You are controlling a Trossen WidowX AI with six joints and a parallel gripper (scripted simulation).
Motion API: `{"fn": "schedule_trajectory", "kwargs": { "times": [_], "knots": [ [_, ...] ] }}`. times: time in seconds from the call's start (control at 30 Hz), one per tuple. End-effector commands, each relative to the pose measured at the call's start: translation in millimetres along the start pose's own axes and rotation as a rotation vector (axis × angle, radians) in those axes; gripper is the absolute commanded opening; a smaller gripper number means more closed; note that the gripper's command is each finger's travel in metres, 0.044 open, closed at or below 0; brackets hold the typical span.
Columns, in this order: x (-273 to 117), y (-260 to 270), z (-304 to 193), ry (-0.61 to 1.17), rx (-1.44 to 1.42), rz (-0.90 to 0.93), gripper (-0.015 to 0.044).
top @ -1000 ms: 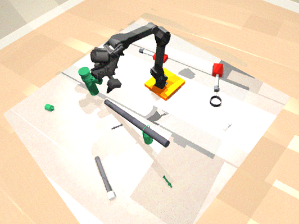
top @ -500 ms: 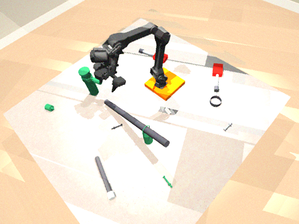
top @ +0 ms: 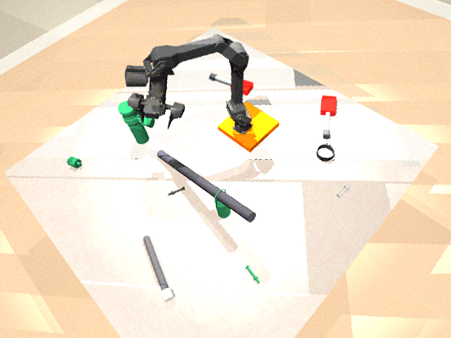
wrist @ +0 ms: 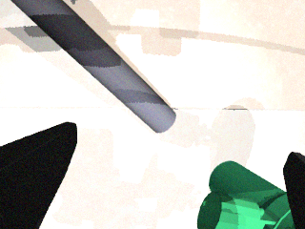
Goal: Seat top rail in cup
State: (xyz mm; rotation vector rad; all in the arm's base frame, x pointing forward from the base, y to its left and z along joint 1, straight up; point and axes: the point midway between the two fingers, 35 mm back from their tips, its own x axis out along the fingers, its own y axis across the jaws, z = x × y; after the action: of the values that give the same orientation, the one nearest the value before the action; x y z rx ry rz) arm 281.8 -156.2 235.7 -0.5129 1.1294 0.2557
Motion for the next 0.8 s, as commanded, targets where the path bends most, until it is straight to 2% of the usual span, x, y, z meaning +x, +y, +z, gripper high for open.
{"fn": "schedule_trajectory", "kwargs": {
  "times": [0.0,0.6,0.77],
  "knots": [
    [-4,-40,-53,-0.090,-0.561,0.058,0.0440],
    [-11,-63,-100,-0.200,-1.253,-0.013,0.0440],
    [-11,-63,-101,-0.201,-1.282,-0.017,0.0440]
  ]
}}
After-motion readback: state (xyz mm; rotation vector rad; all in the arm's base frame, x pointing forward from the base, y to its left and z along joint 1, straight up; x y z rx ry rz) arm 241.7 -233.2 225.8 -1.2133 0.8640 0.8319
